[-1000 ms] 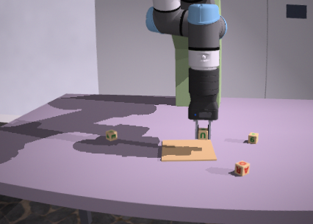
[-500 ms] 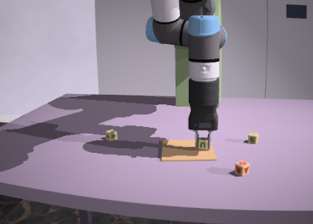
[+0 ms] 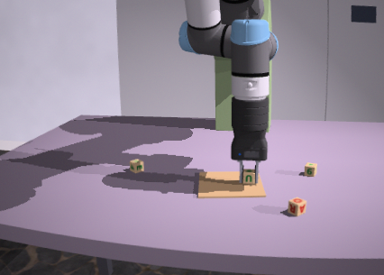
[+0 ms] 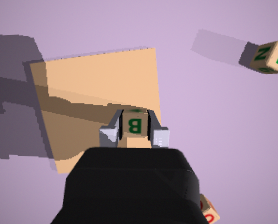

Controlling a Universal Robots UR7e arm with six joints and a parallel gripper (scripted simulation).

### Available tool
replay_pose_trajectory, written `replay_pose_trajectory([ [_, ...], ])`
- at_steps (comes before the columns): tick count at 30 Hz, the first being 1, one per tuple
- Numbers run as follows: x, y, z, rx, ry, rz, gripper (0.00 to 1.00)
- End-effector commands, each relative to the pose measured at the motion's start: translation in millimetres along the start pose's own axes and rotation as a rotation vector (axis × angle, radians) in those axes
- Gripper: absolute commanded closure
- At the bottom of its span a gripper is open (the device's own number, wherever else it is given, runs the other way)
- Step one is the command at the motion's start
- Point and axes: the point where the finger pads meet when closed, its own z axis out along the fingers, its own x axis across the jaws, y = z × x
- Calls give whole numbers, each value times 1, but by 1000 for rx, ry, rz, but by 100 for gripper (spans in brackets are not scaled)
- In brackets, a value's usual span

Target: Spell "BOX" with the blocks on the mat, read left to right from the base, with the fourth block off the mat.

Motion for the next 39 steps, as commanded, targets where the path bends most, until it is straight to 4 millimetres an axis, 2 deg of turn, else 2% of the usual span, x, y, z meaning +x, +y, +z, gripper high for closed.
replay_pose_trajectory([
  [1, 0, 0, 0, -1, 0, 0, 51],
  [39, 0, 0, 3, -1, 0, 0, 51],
])
